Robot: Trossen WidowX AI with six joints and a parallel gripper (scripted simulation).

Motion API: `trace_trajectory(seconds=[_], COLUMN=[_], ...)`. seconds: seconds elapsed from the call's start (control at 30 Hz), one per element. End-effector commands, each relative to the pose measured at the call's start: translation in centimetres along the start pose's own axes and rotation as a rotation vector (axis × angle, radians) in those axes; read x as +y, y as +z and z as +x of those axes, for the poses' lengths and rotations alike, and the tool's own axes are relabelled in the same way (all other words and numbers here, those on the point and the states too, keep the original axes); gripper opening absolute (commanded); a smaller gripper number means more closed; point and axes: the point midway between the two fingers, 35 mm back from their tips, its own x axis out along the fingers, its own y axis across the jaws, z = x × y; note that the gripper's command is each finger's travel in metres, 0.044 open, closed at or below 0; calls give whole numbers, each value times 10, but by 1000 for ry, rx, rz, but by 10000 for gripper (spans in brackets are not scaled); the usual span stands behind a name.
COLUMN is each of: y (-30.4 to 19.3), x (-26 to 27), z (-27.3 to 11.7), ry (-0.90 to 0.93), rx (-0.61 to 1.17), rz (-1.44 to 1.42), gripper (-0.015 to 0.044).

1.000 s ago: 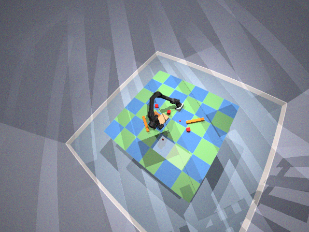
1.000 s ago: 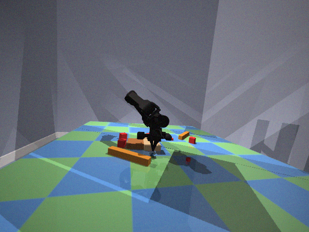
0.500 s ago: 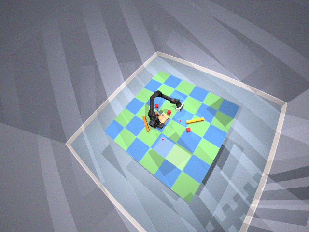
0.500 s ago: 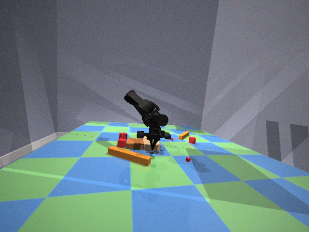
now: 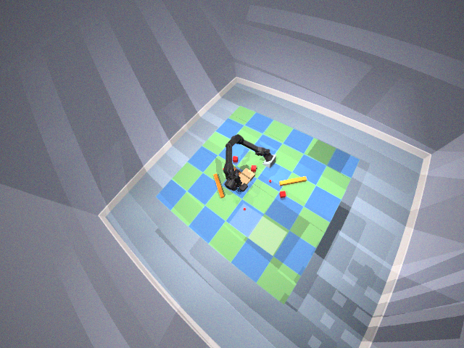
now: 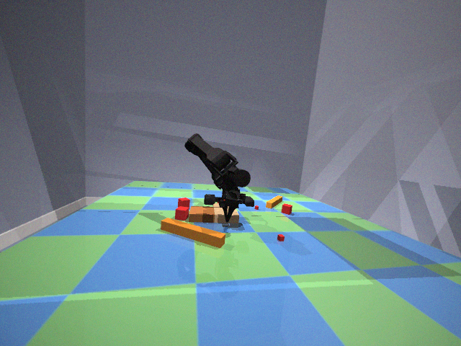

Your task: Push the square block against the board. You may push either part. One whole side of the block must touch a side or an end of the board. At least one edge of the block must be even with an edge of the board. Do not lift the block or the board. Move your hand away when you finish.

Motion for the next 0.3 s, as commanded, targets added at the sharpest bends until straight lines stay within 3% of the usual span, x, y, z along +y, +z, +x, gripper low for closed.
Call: trace_trajectory(seconds=[0.0,0.27], y=[-6,5], x=[0,0], z=[3,3], ry=[-4,-4], rx=[14,13], rz=[-3,-3], gripper=[0,0])
